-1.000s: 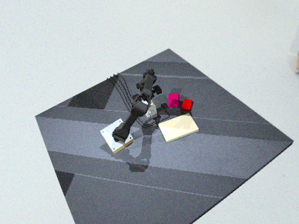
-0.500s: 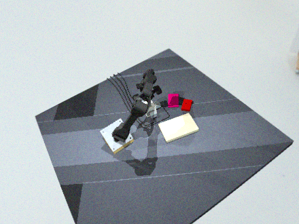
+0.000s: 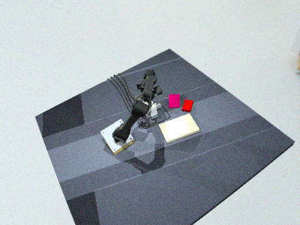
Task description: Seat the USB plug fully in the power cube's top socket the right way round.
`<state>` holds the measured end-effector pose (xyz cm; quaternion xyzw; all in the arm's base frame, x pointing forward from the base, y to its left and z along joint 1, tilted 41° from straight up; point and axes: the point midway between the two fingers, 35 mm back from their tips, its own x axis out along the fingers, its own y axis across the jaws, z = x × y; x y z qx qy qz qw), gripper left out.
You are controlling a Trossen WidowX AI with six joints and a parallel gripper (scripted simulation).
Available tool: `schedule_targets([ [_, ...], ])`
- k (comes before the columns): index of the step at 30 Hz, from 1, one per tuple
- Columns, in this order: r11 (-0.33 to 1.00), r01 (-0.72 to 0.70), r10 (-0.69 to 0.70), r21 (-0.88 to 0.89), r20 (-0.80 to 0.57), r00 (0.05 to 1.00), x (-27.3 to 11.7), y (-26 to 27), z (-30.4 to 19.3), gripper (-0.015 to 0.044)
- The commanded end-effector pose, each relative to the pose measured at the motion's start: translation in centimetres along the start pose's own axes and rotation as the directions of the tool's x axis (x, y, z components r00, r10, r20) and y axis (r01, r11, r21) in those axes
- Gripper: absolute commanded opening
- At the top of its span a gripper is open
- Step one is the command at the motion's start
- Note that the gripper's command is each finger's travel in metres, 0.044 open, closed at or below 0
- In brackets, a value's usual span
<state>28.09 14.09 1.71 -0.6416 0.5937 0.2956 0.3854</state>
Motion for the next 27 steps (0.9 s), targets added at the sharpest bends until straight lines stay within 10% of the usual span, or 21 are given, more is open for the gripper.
schedule_targets([
  [1,1.0,-0.001,0.001,-0.006,0.0,1.0,0.11,0.04,0.01,0.0],
  [27,1.0,-0.001,0.001,-0.006,0.0,1.0,0.42,0.04,-0.03,0.0],
])
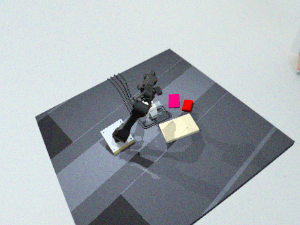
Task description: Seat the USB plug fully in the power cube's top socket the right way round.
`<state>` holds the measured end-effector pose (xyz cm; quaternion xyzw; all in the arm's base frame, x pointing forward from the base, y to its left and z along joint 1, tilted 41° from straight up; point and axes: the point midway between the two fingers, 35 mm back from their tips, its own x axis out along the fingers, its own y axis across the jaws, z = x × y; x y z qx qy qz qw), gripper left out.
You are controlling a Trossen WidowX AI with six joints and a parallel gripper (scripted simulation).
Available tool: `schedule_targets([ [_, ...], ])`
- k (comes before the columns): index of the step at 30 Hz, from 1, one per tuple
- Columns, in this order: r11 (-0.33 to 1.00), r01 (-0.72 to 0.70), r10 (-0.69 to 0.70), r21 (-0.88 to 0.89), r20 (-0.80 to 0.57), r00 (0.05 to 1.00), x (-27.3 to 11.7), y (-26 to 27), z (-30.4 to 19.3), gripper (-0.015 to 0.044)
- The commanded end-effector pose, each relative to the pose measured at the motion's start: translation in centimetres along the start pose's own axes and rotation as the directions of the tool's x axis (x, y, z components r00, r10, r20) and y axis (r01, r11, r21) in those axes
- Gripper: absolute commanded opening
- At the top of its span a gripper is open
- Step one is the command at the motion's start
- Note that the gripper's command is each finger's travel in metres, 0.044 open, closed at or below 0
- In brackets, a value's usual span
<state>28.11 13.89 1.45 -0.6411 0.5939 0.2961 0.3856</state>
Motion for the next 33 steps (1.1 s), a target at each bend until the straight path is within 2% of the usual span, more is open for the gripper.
schedule_targets([
  [1,1.0,0.0,0.0,-0.006,-0.001,1.0,0.11,0.02,-0.01,0.0],
  [33,1.0,0.0,0.0,-0.006,-0.001,1.0,0.49,0.02,-0.06,0.0],
])
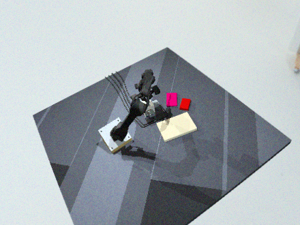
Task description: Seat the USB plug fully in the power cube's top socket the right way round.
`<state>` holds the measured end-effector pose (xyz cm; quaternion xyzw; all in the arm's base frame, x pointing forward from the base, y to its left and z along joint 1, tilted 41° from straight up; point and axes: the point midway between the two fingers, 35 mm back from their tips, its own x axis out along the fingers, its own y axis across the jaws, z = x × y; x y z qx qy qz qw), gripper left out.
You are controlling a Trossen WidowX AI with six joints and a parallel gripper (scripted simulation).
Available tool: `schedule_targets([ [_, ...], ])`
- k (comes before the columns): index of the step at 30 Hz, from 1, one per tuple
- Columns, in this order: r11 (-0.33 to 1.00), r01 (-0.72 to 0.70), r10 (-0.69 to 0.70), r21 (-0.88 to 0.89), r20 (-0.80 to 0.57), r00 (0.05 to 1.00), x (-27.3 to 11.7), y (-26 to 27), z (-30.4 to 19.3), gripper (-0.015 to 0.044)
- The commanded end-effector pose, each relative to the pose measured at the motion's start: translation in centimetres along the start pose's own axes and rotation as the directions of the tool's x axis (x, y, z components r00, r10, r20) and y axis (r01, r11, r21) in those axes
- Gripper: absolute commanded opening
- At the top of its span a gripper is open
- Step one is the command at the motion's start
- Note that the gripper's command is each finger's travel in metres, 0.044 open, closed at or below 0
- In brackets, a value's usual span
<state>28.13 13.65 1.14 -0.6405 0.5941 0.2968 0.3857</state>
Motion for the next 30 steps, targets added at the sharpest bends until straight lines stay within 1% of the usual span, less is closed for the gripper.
schedule_targets([
  [1,1.0,0.002,-0.002,-0.006,-0.002,1.0,0.11,0.0,-0.02,0.0],
  [30,1.0,0.002,-0.002,-0.006,-0.002,1.0,0.46,0.0,-0.07,0.0],
])
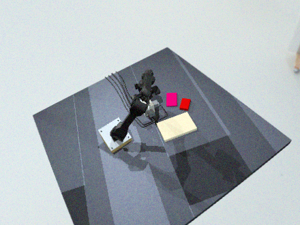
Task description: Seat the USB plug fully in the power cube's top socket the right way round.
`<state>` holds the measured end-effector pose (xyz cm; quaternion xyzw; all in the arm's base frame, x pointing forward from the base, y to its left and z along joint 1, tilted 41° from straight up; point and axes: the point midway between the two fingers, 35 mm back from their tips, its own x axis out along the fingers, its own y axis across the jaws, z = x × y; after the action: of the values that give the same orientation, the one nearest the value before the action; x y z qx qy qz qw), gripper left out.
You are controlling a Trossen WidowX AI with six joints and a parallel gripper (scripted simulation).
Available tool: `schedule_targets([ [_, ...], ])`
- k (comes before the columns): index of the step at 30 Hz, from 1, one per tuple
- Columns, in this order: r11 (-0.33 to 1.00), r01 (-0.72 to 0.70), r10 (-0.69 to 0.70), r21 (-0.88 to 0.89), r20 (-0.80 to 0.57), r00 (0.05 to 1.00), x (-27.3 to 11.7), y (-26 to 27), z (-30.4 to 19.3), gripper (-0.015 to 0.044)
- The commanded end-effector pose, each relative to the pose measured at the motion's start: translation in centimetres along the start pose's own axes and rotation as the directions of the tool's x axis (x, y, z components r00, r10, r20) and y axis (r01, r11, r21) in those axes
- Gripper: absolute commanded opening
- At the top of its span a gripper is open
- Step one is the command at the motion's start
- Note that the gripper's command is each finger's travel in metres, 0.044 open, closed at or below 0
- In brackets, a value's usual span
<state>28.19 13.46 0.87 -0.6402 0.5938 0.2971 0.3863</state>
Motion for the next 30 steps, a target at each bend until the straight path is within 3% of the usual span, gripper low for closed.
schedule_targets([
  [1,1.0,0.002,-0.002,-0.006,-0.004,1.0,0.14,0.02,-0.05,0.0],
  [30,1.0,0.002,-0.002,-0.006,-0.004,1.0,0.39,0.02,-0.09,0.0],
])
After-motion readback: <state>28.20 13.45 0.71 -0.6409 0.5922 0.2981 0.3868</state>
